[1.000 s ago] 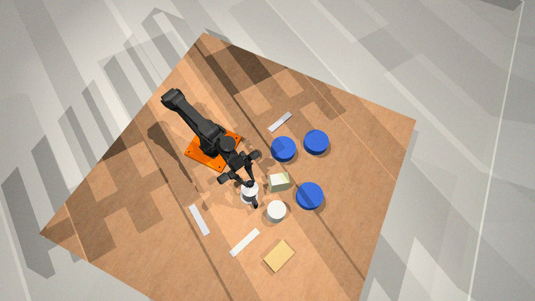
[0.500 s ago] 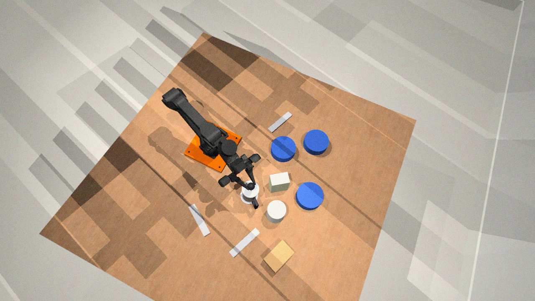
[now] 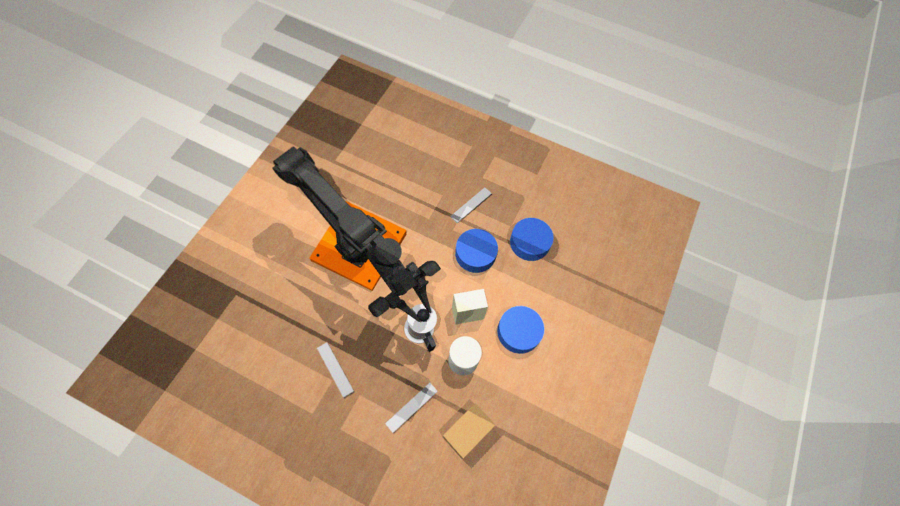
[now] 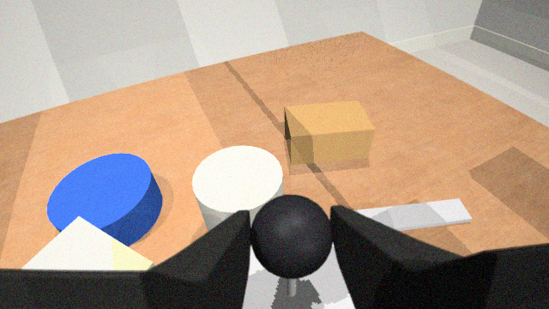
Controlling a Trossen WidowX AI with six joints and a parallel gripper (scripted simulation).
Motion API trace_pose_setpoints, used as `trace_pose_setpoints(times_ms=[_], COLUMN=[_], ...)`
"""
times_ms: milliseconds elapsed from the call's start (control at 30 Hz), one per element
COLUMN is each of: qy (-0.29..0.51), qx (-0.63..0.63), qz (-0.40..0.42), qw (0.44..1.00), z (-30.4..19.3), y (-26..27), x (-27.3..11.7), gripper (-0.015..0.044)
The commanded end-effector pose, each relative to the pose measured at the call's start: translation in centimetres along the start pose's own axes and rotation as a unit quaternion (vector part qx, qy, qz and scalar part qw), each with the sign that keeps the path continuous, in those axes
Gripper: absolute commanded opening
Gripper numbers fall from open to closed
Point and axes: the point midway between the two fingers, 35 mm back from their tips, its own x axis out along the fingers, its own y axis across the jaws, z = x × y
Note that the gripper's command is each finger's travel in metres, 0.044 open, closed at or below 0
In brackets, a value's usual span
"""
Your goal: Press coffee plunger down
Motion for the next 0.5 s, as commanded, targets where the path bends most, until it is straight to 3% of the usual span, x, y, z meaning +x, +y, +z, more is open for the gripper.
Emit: trace_pose_setpoints(times_ms=[0, 467], qy=[0.022, 0.022], qx=[-0.007, -0.007], qz=[-0.001, -0.001], qw=[1.0, 1.0], z=[-1.25, -1.06], y=[0.0, 0.01], x=[0.59, 0.78], gripper=[0.0123, 0.0123])
